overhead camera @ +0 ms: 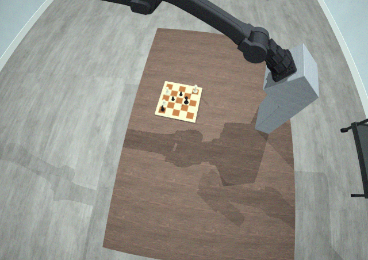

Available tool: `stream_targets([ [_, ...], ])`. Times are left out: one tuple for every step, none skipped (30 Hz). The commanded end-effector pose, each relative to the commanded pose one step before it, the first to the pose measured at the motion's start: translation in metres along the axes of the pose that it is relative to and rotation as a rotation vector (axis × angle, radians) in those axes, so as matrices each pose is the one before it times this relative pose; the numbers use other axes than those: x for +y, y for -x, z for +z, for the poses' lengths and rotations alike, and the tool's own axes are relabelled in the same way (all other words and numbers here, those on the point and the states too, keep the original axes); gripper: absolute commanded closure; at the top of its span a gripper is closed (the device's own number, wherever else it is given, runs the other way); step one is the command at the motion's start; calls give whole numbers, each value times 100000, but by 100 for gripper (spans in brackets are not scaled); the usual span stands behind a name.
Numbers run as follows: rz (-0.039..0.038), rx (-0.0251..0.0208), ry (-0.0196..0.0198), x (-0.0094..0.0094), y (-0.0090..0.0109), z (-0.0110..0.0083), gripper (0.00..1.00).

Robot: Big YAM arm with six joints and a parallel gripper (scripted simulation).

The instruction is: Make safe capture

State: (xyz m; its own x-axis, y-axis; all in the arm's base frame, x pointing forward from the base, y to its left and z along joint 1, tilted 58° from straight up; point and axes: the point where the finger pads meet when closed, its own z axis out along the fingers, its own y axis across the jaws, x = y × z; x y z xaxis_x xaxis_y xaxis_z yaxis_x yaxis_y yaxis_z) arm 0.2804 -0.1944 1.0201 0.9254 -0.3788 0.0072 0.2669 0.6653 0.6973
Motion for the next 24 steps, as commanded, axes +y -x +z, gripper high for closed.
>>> stream_targets([
  [1247, -1333, -225, 166, 1349, 445, 0],
  [0, 0, 0, 0, 0, 0, 0],
  [0, 0, 0, 0, 0, 0, 0],
  [0, 0, 0, 0, 0, 0, 0],
  [0, 0, 0, 0, 0, 0, 0],
  [0, 0, 0, 0, 0, 0, 0],
  [0, 0, 0, 0, 0, 0, 0],
  [0, 0, 0, 0, 0, 0, 0],
  [0, 0, 0, 0, 0, 0, 0],
  [0, 0, 0, 0, 0, 0, 0],
  [0, 0, 0, 0, 0, 0, 0],
  [0, 0, 0, 0, 0, 0, 0],
  [0, 0, 0, 0, 0, 0, 0],
  [0, 0, 0, 0, 0, 0, 0],
  [0, 0, 0, 0, 0, 0, 0],
  [0, 0, 0, 0, 0, 0, 0],
  [0, 0, 0, 0, 0, 0, 0],
  [3110, -3499, -614, 287, 2904, 881, 0],
  [-281, 400, 85, 11, -169, -49, 0],
  [-739, 1055, 225, 27, -445, -130, 0],
  [-492, 1061, 245, 124, -150, -31, 0],
  [782, 72, 77, 278, 828, 253, 0],
  [163, 1012, 296, 116, -481, -242, 0],
  [81, 620, 286, 81, -168, -56, 0],
])
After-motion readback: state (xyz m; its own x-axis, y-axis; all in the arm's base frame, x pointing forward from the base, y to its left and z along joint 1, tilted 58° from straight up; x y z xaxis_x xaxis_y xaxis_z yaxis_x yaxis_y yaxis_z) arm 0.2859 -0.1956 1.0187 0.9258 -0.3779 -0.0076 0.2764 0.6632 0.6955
